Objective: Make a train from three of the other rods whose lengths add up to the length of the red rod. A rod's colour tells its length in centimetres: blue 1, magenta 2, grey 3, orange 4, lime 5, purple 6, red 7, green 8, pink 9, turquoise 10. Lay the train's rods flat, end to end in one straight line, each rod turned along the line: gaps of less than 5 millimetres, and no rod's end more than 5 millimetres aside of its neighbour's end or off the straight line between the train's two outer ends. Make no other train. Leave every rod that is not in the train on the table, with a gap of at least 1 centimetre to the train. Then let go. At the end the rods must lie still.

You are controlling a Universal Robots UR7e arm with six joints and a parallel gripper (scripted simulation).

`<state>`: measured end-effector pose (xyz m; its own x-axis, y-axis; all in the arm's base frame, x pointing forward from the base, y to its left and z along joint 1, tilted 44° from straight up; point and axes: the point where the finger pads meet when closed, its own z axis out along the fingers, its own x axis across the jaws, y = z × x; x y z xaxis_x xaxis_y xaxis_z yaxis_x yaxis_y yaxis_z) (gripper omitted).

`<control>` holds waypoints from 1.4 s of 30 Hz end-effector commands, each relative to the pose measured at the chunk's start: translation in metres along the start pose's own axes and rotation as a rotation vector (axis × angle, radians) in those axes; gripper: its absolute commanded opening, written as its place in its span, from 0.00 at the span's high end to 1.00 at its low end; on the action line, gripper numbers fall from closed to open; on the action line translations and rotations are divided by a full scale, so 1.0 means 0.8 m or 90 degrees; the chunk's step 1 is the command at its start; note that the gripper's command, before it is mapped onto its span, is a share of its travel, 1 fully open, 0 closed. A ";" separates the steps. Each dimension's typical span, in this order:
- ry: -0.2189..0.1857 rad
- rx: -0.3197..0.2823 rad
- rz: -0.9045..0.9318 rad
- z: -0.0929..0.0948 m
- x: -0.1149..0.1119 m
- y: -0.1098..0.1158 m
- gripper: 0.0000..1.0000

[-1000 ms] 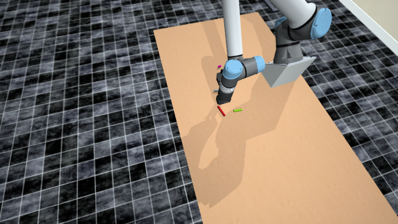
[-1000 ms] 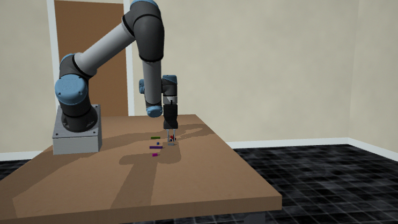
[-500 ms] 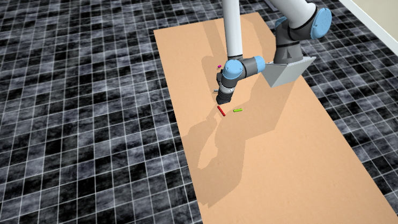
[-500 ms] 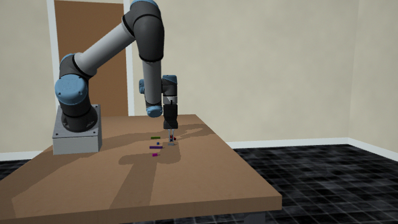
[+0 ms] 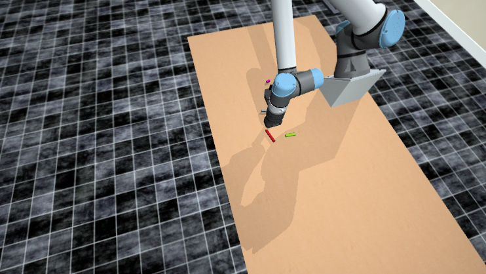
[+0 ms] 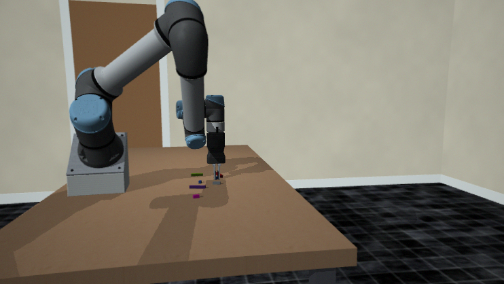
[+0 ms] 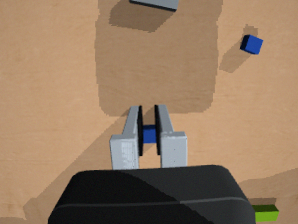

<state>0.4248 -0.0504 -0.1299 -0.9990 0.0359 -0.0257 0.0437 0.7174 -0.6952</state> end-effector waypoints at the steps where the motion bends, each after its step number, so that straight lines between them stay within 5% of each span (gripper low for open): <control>1: -0.001 0.000 0.000 -0.001 0.000 0.000 0.76; 17: -0.001 0.000 0.000 -0.010 0.000 0.000 0.76; 42: -0.001 0.000 0.000 -0.123 0.000 0.000 0.76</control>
<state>0.4254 0.0115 -0.0656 -0.9991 0.0328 -0.0285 0.0434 0.7181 -0.6946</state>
